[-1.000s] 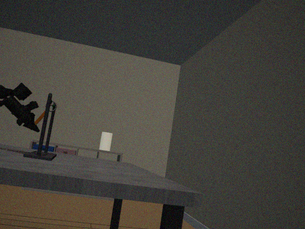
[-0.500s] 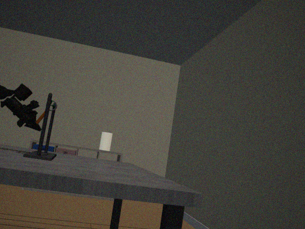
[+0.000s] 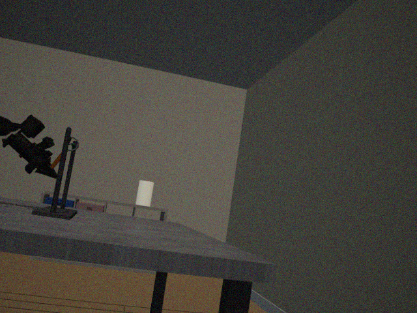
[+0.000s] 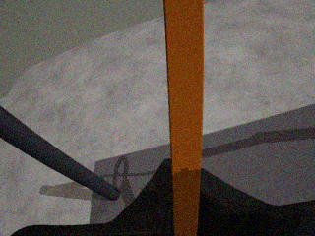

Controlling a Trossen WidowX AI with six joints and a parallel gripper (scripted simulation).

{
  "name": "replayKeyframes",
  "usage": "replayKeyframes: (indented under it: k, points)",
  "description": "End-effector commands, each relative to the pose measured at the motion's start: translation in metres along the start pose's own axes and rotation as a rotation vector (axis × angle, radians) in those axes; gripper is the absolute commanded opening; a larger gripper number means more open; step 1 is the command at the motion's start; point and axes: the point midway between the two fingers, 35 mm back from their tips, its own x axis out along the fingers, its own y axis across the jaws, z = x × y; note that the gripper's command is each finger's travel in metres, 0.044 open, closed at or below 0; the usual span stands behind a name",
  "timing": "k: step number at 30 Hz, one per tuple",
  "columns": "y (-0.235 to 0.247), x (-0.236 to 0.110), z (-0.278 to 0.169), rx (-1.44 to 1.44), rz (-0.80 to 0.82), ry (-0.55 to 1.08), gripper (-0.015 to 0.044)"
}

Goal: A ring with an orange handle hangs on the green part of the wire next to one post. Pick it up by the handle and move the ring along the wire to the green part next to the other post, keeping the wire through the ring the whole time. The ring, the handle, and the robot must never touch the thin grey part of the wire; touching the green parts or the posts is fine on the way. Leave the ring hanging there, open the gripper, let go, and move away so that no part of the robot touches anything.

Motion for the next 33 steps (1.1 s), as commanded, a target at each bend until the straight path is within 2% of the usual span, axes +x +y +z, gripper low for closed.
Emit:
replayKeyframes:
  k: [1, 33]
  points:
    - [0.0017, 0.0011, 0.0000, -0.024, -0.003, -0.001, -0.0150]
    - [0.0077, 0.0019, -0.0016, -0.232, 0.012, 0.003, -0.0150]
